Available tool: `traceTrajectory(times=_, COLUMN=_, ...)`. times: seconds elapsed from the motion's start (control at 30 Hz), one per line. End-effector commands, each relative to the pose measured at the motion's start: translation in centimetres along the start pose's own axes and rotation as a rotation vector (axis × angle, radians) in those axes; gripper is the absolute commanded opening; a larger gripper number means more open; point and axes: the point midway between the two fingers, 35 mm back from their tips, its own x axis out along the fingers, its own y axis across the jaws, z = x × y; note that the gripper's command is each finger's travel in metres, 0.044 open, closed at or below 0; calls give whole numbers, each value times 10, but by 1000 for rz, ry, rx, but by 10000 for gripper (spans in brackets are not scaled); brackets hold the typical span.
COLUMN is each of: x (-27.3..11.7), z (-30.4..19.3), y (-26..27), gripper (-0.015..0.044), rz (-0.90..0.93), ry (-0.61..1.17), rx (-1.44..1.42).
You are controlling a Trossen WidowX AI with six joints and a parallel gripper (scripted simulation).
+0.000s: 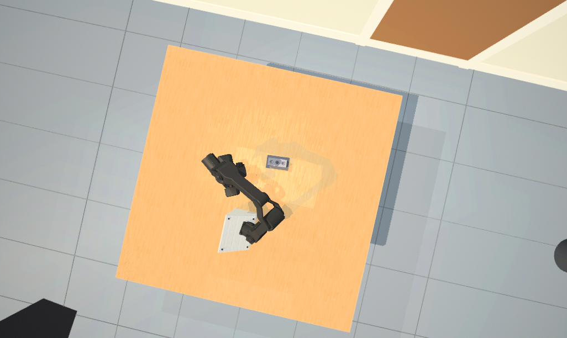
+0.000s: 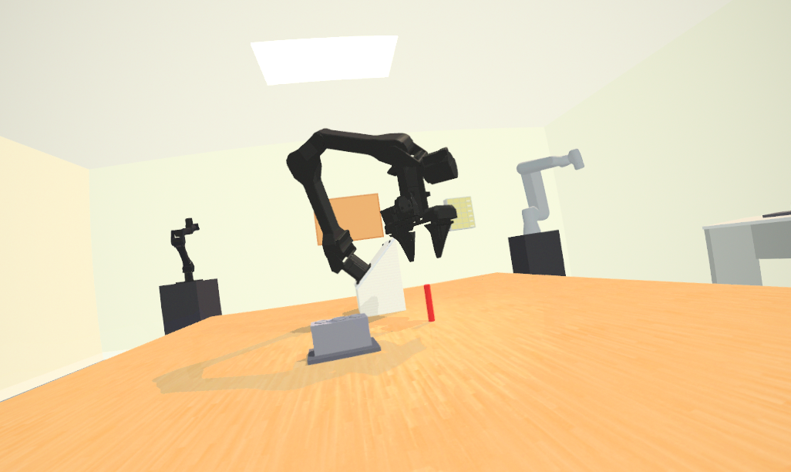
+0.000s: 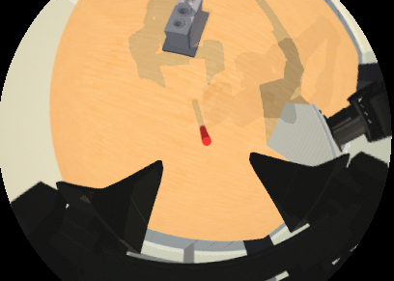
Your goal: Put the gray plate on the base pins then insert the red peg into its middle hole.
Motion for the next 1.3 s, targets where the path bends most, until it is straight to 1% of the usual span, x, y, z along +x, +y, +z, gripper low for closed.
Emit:
traceTrajectory(times=0.0, x=23, z=0, y=-4, gripper=440, rz=-21, ry=-11, rx=-1)
traceTrajectory(times=0.17, x=24, z=0, y=-4, gripper=440, rz=-21, ry=-11, rx=-1)
traceTrajectory(times=0.27, x=37, z=0, y=-4, gripper=440, rz=-21, ry=-11, rx=-1)
traceTrajectory(times=0.5, x=40, z=0, y=-4, gripper=440, rz=-21, ry=-12, rx=-1)
traceTrajectory(times=1.27, x=78, z=1, y=-5, gripper=440, rz=-21, ry=-13, rx=-1)
